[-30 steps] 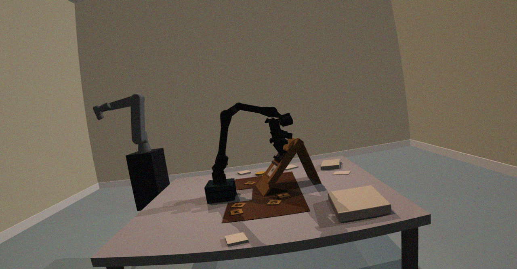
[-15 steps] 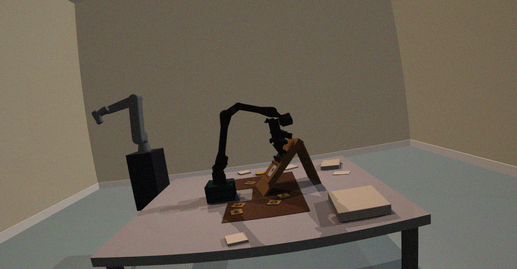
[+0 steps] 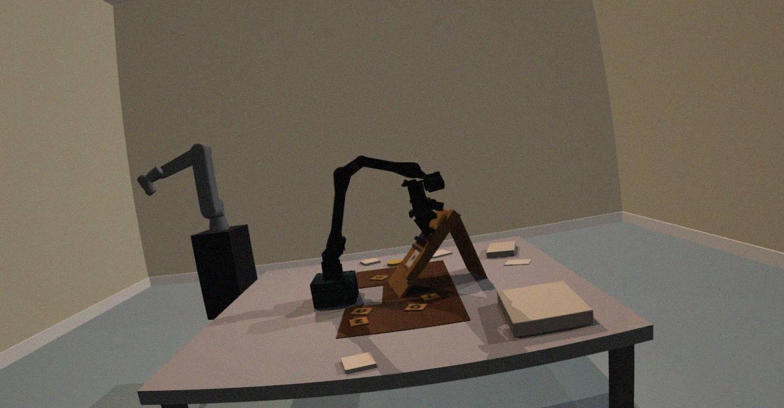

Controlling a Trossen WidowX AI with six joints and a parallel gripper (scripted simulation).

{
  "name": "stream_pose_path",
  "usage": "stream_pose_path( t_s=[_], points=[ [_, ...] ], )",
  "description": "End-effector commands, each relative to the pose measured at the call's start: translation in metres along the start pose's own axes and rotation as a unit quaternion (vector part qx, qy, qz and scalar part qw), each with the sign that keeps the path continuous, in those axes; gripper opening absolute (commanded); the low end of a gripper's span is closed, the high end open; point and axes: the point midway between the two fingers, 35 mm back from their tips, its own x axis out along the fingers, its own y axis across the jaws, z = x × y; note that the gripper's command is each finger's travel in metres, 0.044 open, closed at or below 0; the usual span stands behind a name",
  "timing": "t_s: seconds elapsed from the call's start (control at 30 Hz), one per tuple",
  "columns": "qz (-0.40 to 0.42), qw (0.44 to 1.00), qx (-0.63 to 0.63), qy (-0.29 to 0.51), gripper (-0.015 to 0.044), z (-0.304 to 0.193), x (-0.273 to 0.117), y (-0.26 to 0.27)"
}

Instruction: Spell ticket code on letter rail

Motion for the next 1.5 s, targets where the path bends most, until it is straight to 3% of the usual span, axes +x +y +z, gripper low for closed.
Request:
stream_pose_path(
  t_s=[0.0,1.3,1.47],
  points=[
    [0.001,1.000,0.000,-0.002,0.0000,0.001,-0.001,-0.002],
    [0.001,1.000,0.000,-0.001,0.0000,-0.019,-0.022,-0.003],
    [0.045,0.988,-0.142,-0.039,0.0131,-0.027,-0.049,-0.005]
  ],
)
